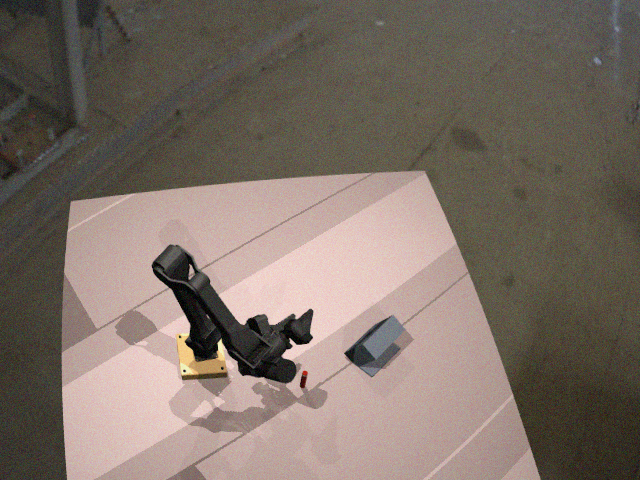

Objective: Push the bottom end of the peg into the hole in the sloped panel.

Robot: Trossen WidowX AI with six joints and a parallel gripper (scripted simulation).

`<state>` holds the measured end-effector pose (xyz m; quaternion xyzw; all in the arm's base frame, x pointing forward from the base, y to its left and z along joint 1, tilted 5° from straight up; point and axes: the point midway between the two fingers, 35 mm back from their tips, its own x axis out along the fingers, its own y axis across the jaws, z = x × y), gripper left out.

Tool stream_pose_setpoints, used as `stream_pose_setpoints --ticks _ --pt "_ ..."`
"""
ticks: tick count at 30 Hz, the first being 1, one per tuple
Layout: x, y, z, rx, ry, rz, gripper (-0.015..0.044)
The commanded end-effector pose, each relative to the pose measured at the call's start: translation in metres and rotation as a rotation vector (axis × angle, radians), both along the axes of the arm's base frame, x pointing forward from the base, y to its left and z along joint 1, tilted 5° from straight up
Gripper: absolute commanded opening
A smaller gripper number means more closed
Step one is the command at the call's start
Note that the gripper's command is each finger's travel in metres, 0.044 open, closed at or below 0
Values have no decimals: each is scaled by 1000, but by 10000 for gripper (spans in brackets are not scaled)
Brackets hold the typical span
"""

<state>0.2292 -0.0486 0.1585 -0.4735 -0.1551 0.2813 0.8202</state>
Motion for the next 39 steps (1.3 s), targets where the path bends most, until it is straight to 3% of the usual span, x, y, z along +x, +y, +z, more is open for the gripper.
stream_pose_setpoints --ticks 1,39 --pt "0 0 0 3 5 -1 426" --pt "42 -44 -44 608 1038 -503 440"
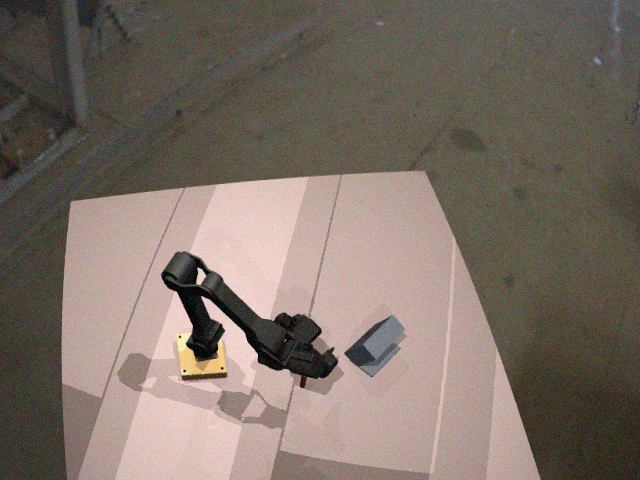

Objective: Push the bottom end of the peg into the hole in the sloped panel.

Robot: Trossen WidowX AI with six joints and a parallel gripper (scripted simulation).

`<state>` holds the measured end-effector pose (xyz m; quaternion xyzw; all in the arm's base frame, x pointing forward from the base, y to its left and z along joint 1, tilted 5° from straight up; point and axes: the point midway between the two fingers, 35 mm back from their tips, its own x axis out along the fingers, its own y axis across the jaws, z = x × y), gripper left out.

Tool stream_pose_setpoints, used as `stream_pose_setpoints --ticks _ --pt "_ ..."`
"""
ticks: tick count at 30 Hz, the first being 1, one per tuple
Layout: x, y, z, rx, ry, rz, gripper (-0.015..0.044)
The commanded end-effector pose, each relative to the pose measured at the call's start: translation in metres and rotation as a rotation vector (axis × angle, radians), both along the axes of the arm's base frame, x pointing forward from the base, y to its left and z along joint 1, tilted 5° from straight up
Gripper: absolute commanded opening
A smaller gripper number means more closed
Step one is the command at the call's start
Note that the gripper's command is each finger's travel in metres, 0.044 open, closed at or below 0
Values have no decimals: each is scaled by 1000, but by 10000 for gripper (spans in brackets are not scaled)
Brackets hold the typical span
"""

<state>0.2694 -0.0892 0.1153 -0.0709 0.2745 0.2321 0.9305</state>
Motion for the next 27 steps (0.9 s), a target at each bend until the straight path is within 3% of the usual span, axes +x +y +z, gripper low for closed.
stream_pose_setpoints --ticks 1,27 --pt "2 -5 -2 36 93 -64 440" --pt "-9 -28 -19 197 677 -607 440"
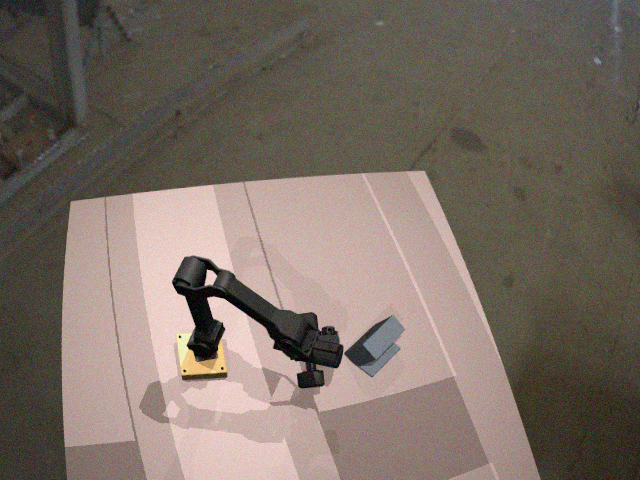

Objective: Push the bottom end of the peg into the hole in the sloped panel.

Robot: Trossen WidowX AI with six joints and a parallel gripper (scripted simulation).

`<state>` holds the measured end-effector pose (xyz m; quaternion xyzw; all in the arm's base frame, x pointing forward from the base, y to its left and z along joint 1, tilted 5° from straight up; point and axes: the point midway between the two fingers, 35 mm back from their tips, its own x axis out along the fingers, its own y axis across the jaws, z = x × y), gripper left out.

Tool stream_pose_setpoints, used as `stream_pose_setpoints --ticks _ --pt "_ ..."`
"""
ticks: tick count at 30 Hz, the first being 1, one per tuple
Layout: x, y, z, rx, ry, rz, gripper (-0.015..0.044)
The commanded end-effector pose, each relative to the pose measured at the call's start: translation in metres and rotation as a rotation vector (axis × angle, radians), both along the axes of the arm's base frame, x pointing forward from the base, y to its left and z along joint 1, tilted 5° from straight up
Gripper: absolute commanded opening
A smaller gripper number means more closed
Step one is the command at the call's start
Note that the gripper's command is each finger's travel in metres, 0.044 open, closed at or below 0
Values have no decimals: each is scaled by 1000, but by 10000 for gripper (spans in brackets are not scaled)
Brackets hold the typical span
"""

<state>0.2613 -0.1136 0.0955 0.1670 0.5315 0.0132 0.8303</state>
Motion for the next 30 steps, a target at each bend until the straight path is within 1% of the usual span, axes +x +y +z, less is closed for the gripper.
stream_pose_setpoints --ticks 1,10,20,25,30 --pt "-1 -5 1 -3 72 -79 440" --pt "-10 -14 3 -26 243 -280 440" --pt "-20 -24 10 -92 400 -507 440" --pt "-25 -30 15 -138 460 -617 440" --pt "-26 -30 16 -145 467 -631 440"
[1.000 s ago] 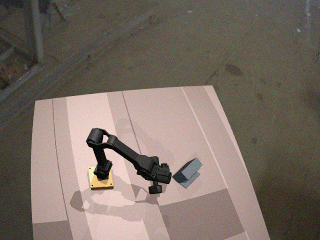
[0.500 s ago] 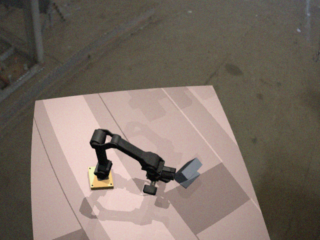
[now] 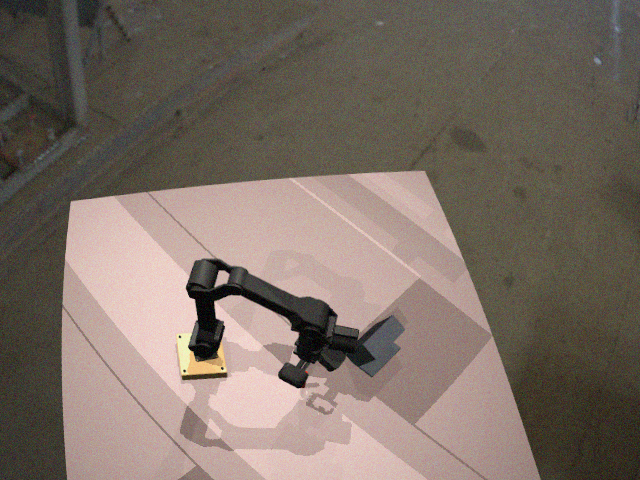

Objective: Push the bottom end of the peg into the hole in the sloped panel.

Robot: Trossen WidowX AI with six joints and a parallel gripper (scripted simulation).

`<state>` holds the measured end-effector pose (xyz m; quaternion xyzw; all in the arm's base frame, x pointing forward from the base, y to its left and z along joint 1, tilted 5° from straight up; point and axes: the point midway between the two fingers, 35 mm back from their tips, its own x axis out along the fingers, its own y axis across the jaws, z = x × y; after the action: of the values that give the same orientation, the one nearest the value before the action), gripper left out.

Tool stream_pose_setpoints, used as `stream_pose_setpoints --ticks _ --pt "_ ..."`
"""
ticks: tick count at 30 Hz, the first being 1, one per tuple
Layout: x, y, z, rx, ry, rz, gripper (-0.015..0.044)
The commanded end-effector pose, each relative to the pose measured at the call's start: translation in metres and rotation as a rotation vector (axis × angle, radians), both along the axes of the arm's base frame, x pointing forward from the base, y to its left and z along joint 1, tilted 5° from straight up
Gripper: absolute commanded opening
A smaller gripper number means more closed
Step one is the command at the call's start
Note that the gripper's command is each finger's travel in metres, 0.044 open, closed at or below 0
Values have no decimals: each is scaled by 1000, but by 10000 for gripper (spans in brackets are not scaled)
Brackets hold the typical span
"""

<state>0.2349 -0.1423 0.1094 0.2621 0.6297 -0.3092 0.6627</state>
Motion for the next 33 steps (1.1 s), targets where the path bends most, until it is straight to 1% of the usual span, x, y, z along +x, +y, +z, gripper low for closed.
stream_pose_setpoints --ticks 1,33 --pt "1 -2 1 -12 7 -14 440" --pt "2 -7 -49 -12 7 -14 440"
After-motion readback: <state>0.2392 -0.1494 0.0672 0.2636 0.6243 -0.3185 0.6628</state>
